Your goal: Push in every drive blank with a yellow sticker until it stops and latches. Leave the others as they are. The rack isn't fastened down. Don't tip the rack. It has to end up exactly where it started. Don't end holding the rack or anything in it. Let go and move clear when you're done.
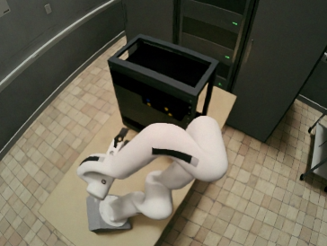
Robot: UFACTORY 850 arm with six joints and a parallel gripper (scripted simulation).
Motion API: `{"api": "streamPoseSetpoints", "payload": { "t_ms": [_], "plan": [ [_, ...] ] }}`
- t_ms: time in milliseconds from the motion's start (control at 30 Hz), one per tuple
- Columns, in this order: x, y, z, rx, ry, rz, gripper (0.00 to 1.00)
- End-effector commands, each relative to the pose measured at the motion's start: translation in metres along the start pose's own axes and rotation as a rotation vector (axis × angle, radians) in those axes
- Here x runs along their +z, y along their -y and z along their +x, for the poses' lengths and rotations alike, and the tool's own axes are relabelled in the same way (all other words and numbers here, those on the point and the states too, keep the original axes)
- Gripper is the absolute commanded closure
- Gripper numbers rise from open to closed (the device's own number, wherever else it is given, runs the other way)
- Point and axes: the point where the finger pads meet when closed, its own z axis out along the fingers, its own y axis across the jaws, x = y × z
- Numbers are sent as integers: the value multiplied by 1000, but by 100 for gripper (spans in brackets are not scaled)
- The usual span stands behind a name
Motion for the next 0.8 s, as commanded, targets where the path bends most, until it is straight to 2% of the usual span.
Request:
{"api": "streamPoseSetpoints", "payload": {
  "t_ms": [0, 300, 767],
  "plan": [
    [-1, 2, 15, 15, -51, 16, 0],
    [-4, 6, 37, 31, -122, 45, 0],
    [-7, 9, 52, 42, -174, 69, 0]
  ]
}}
